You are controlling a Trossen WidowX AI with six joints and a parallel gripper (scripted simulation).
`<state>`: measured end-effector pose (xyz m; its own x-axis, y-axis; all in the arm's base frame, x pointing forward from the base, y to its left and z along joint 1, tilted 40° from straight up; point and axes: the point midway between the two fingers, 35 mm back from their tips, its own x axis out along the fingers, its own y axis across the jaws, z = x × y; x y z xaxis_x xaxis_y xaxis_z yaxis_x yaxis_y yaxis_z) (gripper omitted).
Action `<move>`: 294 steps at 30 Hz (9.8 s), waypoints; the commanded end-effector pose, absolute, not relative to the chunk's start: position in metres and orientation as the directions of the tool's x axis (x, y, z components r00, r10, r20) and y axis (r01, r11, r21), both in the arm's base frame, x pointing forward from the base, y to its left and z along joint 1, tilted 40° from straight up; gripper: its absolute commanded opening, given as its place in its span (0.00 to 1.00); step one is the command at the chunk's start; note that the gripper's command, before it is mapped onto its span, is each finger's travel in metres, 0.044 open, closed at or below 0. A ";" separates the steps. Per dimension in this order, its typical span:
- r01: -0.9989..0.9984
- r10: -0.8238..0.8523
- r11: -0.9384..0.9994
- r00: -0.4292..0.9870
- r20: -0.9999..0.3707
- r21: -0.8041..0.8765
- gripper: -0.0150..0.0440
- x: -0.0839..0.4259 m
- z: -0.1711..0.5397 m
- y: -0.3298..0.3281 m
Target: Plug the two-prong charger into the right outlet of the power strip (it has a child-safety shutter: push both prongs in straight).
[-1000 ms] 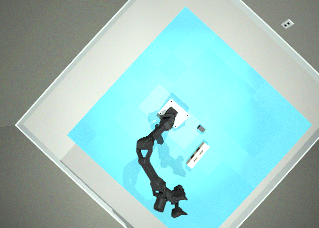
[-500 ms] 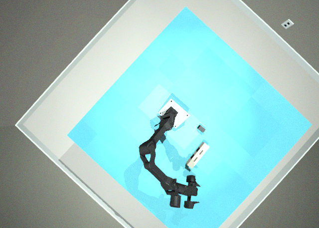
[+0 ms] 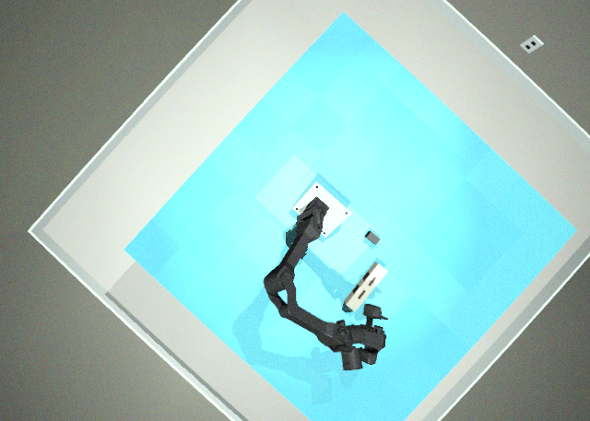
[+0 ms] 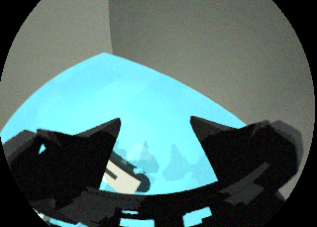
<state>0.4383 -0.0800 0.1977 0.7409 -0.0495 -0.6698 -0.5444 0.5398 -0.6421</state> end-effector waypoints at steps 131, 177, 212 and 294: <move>-0.043 -0.641 0.768 -0.049 -0.766 -0.639 0.44 0.251 -0.078 0.006; -0.057 -0.615 0.788 -0.047 -0.787 -0.613 0.25 0.258 -0.011 -0.007; -0.054 -0.614 0.789 -0.039 -0.788 -0.612 0.25 0.257 0.024 -0.078; -0.047 -0.649 0.761 -0.049 -0.759 -0.647 0.25 0.283 0.058 -0.141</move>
